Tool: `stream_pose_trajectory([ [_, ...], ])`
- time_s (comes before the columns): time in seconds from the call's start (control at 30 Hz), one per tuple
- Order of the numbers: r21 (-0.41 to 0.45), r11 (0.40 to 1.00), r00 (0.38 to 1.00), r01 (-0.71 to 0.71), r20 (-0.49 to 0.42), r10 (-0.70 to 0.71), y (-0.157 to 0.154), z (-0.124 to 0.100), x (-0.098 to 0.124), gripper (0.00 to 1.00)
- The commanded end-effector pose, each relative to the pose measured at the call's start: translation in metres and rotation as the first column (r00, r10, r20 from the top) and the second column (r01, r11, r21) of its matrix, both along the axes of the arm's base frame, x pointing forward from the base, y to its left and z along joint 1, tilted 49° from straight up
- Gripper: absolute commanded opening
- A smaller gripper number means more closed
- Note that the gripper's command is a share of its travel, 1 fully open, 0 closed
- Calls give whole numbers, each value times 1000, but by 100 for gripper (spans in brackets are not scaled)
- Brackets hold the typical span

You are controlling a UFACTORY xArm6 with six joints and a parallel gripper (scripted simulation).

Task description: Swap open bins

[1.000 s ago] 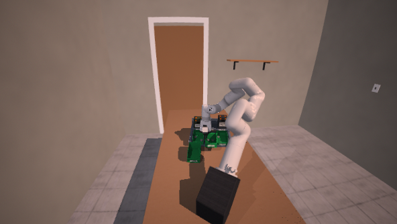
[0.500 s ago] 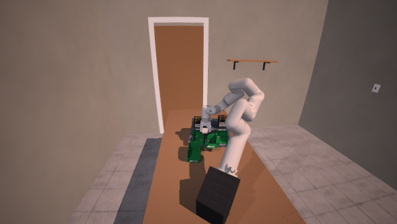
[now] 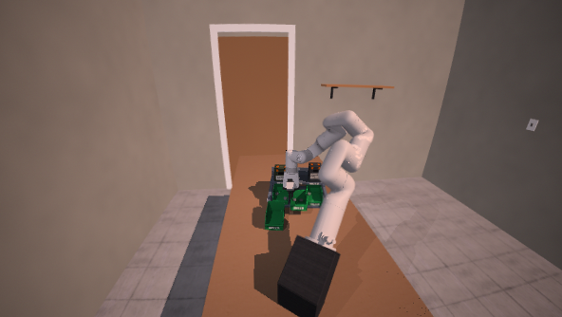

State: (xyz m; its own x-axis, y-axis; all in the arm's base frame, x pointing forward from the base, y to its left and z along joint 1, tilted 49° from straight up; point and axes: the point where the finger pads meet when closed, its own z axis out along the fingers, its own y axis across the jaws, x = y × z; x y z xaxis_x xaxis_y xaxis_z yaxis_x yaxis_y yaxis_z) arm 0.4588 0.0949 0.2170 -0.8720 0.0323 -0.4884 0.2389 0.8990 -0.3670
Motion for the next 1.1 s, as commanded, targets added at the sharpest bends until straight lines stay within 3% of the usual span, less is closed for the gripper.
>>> stream_pose_trajectory([
  [0.0, 1, 1000, 1000, -1, 3, 1, 1, 1, 1, 0],
  [1.07, -2, 1000, 1000, -6, 15, 6, 1, 4, 5, 0],
])
